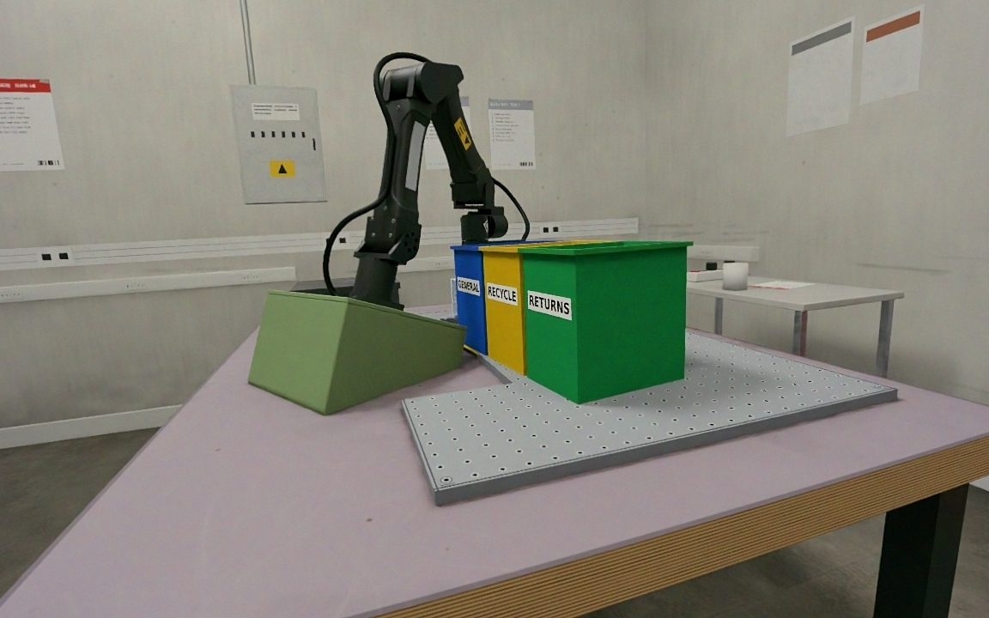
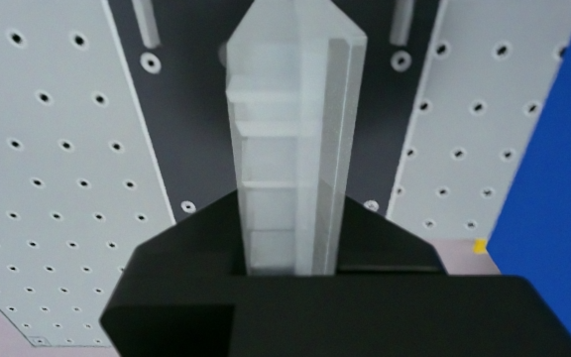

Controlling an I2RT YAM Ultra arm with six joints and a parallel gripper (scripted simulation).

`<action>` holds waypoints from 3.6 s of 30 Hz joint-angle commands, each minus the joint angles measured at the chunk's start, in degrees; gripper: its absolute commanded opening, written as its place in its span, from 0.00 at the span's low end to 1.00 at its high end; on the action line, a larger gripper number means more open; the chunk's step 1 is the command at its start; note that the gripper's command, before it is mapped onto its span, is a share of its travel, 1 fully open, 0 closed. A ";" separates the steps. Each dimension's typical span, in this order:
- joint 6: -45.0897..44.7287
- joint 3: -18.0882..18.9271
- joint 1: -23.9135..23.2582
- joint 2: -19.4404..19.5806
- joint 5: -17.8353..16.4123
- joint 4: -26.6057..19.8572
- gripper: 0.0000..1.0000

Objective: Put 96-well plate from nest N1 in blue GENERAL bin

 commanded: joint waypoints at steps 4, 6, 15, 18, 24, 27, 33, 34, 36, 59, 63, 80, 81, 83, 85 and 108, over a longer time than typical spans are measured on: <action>0.52 3.80 1.04 -2.98 1.06 -4.30 0.00; 0.68 4.48 1.13 -3.36 1.15 -5.43 0.00; 0.85 6.21 1.25 -5.26 1.23 -9.08 0.00; 0.90 6.82 1.49 -5.86 1.25 -10.29 0.00; 1.00 7.71 1.47 -6.61 1.29 -11.96 0.00; 1.08 8.33 1.69 -7.16 1.31 -13.12 0.00; 1.24 9.71 1.85 -8.16 1.36 -15.51 0.00; 1.26 9.95 1.88 -8.32 1.37 -15.91 0.00; 1.34 10.44 1.75 -8.62 1.41 -16.71 0.00; 1.86 15.47 2.44 -11.04 1.59 -24.20 0.00; 2.00 16.59 2.47 -11.44 1.63 -25.73 0.00; 2.46 21.21 3.06 -12.55 1.79 -31.49 0.00; 2.50 21.52 3.06 -12.61 1.80 -31.87 0.00; 2.57 22.17 3.13 -12.71 1.82 -32.62 0.00; 2.63 22.84 3.23 -12.80 1.84 -33.38 0.00; 3.28 29.69 3.85 -13.16 2.10 -40.66 0.00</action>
